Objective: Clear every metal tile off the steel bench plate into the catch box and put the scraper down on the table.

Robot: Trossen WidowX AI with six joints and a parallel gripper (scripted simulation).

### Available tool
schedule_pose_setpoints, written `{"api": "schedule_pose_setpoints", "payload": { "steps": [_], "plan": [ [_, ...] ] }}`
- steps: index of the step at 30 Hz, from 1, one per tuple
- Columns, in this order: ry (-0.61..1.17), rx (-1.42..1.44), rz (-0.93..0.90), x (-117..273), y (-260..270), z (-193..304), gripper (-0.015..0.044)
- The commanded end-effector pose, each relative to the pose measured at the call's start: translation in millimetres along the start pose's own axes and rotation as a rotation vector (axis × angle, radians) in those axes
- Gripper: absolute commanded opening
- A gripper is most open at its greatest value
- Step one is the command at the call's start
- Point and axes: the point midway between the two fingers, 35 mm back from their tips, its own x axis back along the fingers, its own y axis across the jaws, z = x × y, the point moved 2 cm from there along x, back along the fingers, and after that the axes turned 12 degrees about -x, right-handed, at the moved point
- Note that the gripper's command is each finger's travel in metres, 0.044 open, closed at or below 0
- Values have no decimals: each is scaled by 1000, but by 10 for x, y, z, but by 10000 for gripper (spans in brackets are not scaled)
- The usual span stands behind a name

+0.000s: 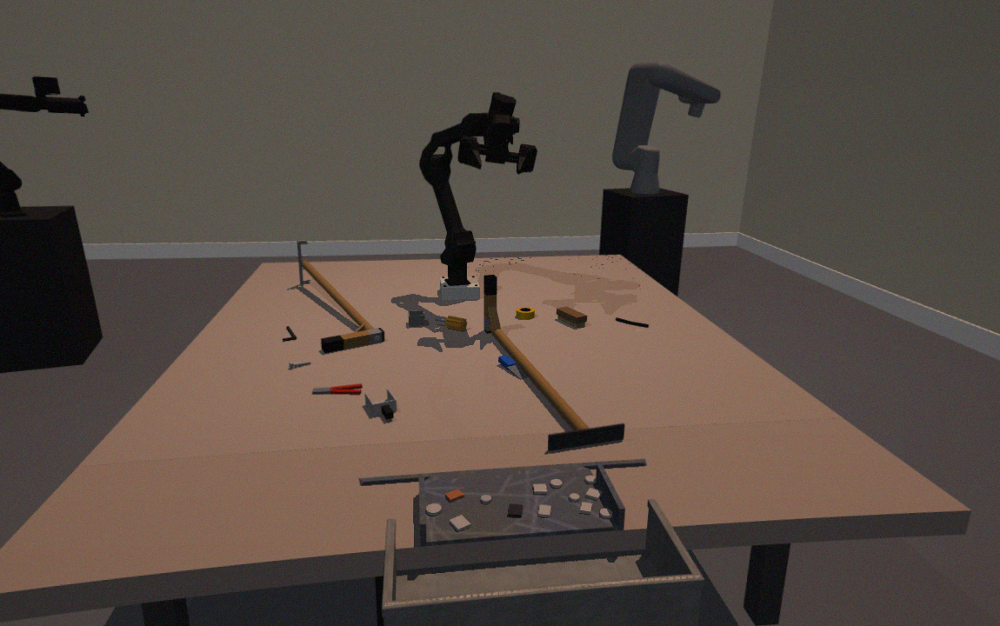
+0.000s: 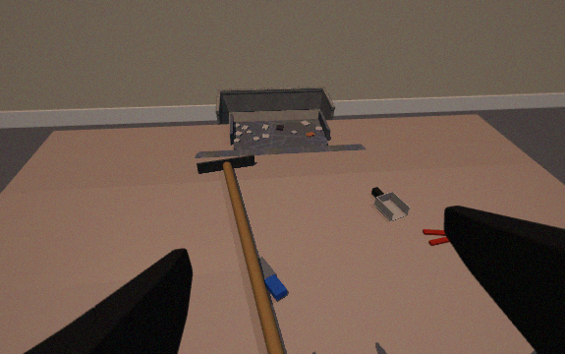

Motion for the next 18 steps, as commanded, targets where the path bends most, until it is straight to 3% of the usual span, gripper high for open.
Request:
{"api": "schedule_pose_setpoints", "payload": {
  "steps": [1, 18],
  "plan": [
    [26, 21, -5, -88, 52, -24, 440],
    [163, 96, -5, -571, 226, 16, 440]
  ]
}}
